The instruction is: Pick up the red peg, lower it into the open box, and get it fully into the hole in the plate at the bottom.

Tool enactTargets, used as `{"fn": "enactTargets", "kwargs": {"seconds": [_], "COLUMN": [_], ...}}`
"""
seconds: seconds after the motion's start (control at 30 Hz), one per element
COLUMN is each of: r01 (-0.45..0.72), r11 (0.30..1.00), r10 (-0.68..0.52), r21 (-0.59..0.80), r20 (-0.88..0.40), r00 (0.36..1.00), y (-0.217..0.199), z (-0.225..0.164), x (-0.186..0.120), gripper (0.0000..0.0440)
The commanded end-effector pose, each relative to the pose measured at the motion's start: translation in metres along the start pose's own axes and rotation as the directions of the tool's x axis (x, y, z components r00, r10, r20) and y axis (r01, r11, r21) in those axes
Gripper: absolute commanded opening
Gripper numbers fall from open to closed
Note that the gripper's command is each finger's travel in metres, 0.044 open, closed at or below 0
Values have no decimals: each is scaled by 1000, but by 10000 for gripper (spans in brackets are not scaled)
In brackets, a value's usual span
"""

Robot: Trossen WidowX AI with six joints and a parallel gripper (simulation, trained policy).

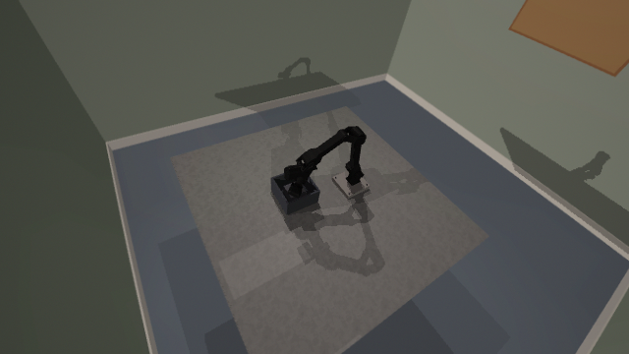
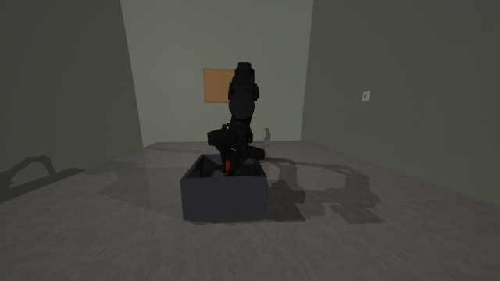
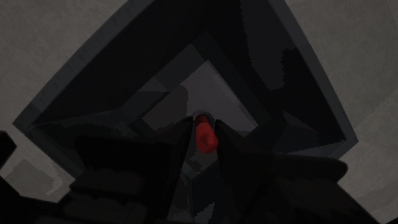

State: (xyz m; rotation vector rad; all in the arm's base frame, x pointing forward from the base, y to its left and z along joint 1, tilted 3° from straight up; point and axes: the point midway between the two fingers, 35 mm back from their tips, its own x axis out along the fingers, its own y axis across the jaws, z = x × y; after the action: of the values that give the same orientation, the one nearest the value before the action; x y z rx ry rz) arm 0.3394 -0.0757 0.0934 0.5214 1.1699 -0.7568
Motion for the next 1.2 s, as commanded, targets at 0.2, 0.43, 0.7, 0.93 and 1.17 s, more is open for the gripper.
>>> {"fn": "enactTargets", "kwargs": {"seconds": [0.2, 0.43, 0.7, 0.93, 1.17], "r01": [-28, -72, -133, -194, -250], "r11": [999, 996, 988, 977, 963], "r10": [27, 69, 126, 183, 239], "r21": [-40, -51, -77, -91, -101], "r20": [-26, -57, -98, -117, -113], "r00": [999, 996, 987, 976, 964], "y": [7, 23, 43, 65, 85], "z": [20, 33, 47, 56, 63], "x": [-1, -9, -25, -43, -60], "gripper": [236, 419, 440, 440, 440]}}
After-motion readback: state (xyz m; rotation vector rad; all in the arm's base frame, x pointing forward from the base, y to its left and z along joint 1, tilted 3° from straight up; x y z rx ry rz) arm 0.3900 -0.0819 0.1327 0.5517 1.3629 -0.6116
